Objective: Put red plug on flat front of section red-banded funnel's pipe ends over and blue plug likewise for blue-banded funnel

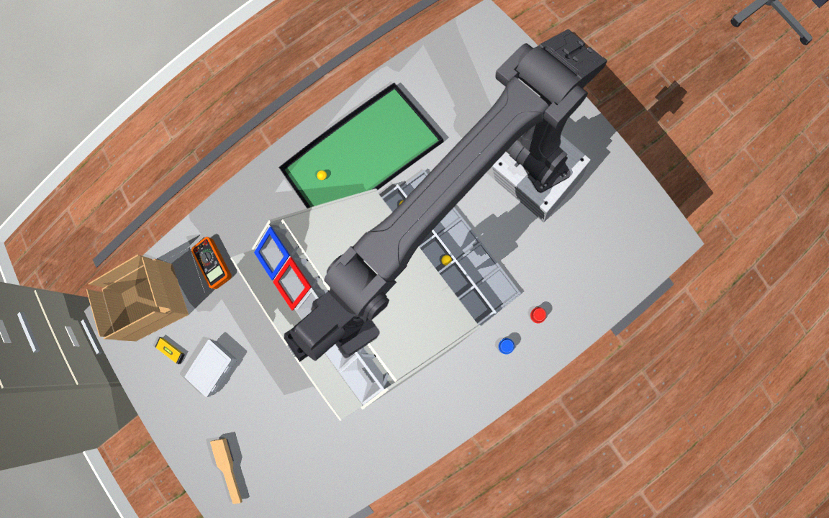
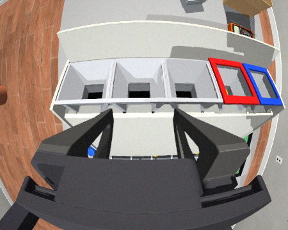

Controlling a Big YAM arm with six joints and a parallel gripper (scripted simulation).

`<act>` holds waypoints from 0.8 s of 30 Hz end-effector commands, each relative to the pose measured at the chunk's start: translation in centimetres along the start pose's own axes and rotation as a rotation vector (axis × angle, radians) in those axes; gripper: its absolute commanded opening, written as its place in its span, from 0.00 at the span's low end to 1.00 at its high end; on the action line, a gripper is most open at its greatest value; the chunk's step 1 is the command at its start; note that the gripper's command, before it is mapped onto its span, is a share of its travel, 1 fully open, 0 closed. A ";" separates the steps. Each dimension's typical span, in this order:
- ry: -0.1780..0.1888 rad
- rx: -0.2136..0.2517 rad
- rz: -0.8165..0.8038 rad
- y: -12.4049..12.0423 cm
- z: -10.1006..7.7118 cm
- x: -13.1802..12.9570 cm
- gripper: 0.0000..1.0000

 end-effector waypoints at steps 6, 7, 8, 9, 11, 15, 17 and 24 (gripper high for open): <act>0.020 -0.057 0.001 -8.3 -4.6 -0.6 0.59; 0.020 -0.056 0.001 -9.4 -4.9 -0.7 0.59; 0.020 -0.056 0.001 -10.5 -5.1 -0.9 0.59; 0.020 -0.056 0.001 -10.5 -5.1 -0.9 0.59; 0.020 -0.056 0.001 -10.5 -5.2 -0.9 0.59; 0.020 -0.056 0.001 -10.9 -5.3 -0.9 0.59; 0.020 -0.056 0.001 -11.0 -5.4 -0.9 0.59; 0.019 -0.056 0.002 -11.6 -5.6 -1.0 0.59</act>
Point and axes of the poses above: the point where the finger pads meet when closed, its own z axis out along the fingers, its own x axis across the jaws, y = z × x, the point moved 8 cm from there along -z, back along the fingers, and after that the axes turned 7 degrees about z, right-handed, at the moved point
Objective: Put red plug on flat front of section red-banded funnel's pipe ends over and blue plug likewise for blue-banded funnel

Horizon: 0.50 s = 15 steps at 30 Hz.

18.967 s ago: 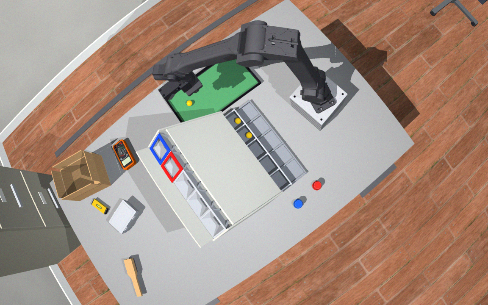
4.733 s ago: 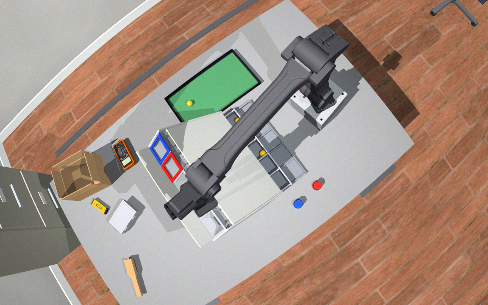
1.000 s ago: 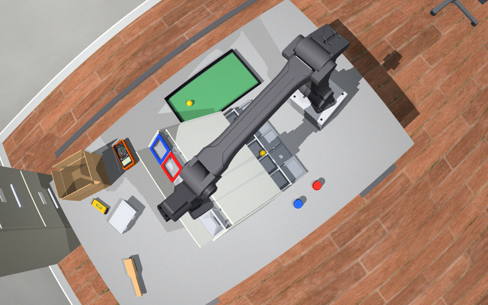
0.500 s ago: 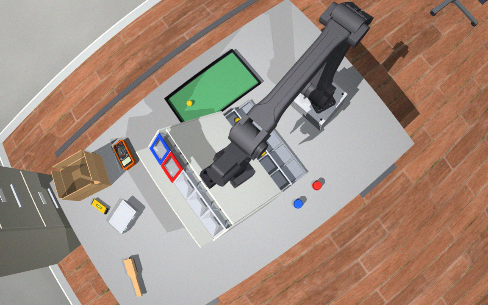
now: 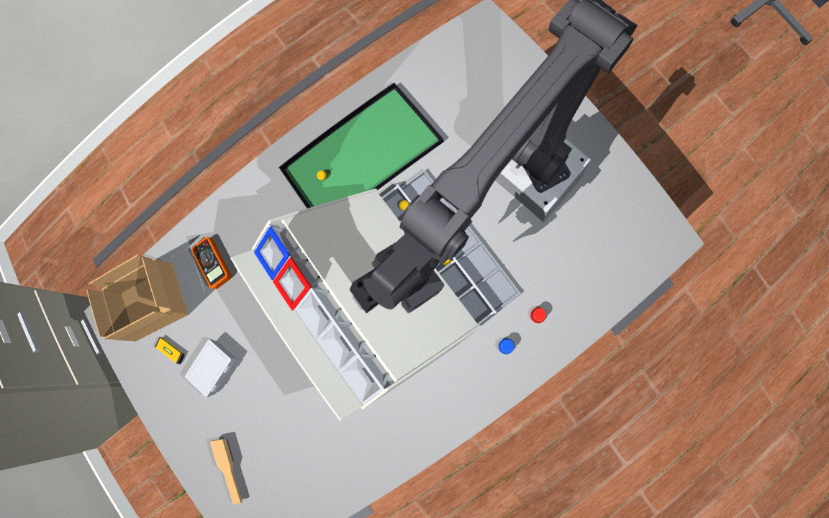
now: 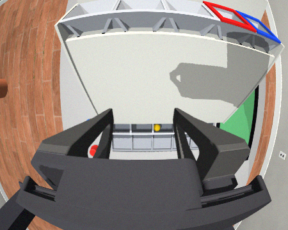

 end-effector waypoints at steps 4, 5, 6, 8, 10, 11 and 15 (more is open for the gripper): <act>0.005 0.006 0.007 -0.8 -0.6 -0.2 0.59; 0.002 0.029 0.007 -1.5 -0.4 -0.7 0.59; -0.001 0.052 0.007 -2.1 -0.2 -1.1 0.59; -0.006 0.099 0.007 -3.4 0.3 -2.1 0.59; -0.012 0.145 0.007 -4.6 0.8 -3.0 0.59; -0.014 0.168 0.006 -5.2 1.1 -3.5 0.59; -0.025 0.261 0.006 -7.8 2.2 -5.4 0.59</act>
Point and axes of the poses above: the point where the finger pads meet when closed, its own z axis out along the fingers, its own x axis across the jaws, y = z × x, the point moved 8 cm from there along -z, back along the fingers, and after that the axes turned 7 degrees about z, right-handed, at the moved point
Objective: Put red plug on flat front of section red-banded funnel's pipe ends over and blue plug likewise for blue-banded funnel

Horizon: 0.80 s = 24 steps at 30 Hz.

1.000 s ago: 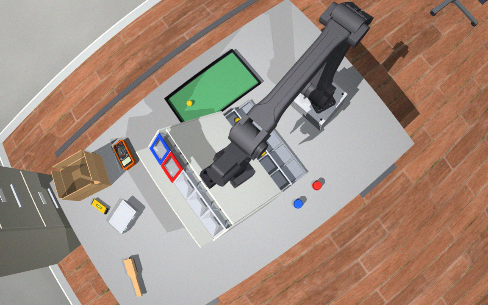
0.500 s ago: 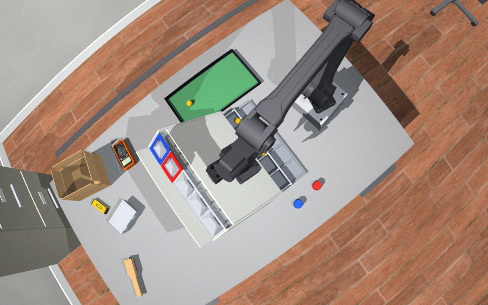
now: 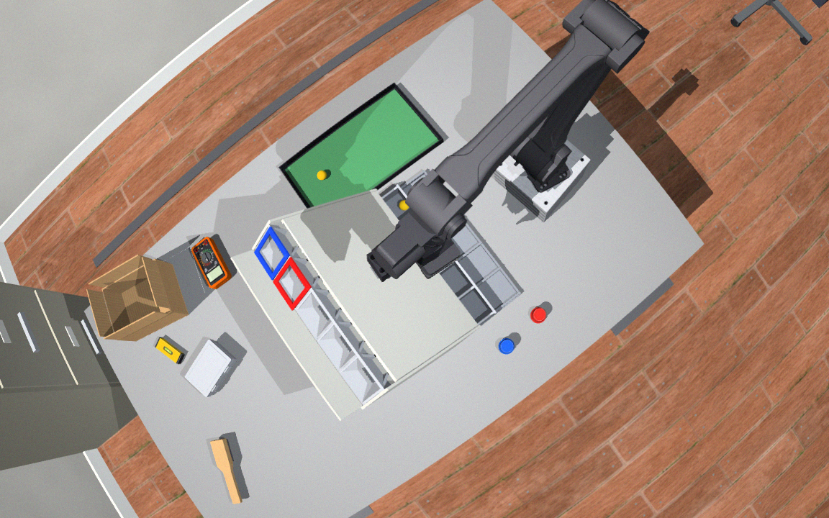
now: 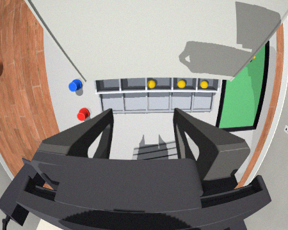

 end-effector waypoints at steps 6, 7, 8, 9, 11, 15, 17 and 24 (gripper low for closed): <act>-0.022 0.103 -0.025 -2.7 1.5 -3.0 0.59; -0.023 0.108 -0.025 -2.8 1.6 -3.1 0.59; -0.024 0.114 -0.025 -3.0 1.7 -3.2 0.59; -0.025 0.119 -0.025 -3.1 1.8 -3.3 0.59; -0.027 0.130 -0.025 -3.4 2.0 -3.6 0.59; -0.030 0.153 -0.026 -4.0 2.4 -4.1 0.59; -0.032 0.164 -0.026 -4.2 2.6 -4.3 0.59; -0.035 0.167 -0.014 -4.0 2.9 -4.1 0.59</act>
Point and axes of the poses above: the point where the finger pads meet when closed, its own z axis out along the fingers, its own x axis across the jaws, y = z × x, the point moved 8 cm from there along -z, back along the fingers, and after that the axes turned 7 degrees about z, right-handed, at the moved point
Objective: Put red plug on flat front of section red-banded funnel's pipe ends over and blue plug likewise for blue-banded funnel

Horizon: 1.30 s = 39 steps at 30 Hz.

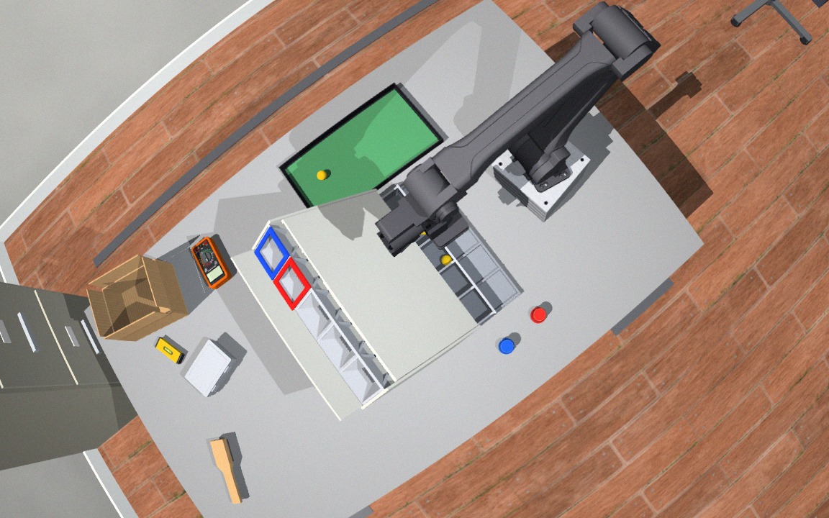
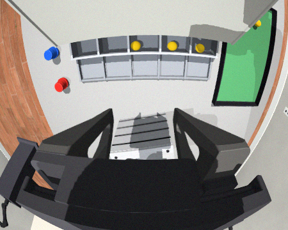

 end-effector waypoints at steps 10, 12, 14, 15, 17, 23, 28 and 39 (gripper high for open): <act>0.003 -0.026 -0.001 0.5 -0.7 0.3 0.59; 0.003 -0.026 -0.001 0.5 -0.7 0.3 0.59; 0.003 -0.026 -0.001 0.5 -0.7 0.3 0.59; 0.003 -0.026 -0.001 0.5 -0.7 0.3 0.59; 0.001 -0.015 -0.002 0.3 -0.4 0.0 0.59; 0.001 -0.015 -0.002 0.3 -0.4 0.0 0.59; 0.001 -0.015 -0.002 0.3 -0.4 0.0 0.59; 0.001 -0.015 -0.002 0.3 -0.4 0.0 0.80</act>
Point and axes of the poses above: the point where the finger pads meet when closed, its own z axis out along the fingers, its own x axis across the jaws, y = z × x, the point moved 8 cm from there along -z, back along the fingers, and after that the axes turned 7 degrees about z, right-handed, at the moved point
